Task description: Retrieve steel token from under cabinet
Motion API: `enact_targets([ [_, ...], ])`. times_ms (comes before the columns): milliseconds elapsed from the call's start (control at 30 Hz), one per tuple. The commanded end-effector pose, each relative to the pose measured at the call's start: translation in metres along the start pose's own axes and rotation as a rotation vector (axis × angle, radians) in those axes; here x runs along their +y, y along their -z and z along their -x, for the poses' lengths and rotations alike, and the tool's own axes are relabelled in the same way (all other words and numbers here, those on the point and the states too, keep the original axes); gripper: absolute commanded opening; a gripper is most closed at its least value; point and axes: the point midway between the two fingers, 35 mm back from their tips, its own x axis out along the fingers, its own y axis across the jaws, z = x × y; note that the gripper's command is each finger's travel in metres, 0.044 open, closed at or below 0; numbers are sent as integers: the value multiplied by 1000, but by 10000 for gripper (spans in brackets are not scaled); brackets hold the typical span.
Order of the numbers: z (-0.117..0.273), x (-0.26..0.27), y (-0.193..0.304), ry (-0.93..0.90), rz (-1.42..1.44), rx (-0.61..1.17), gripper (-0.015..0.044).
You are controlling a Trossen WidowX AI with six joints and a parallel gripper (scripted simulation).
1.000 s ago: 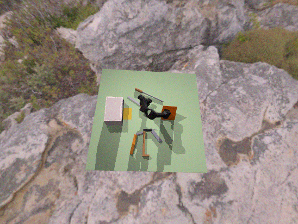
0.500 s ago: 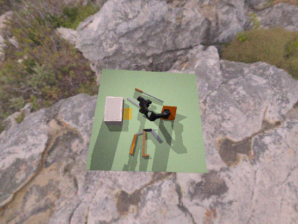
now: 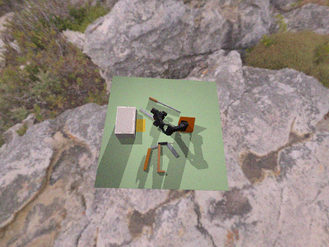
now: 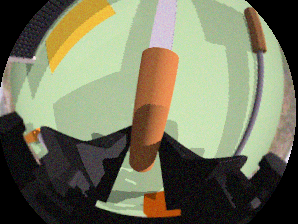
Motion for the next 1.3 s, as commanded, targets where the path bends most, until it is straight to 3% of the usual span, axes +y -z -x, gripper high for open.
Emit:
enact_targets([
  [0, 1, 7, 1, -7, 1, -5, 0],
  [1267, 1, 47, 20, -9, 1, -3, 0],
])
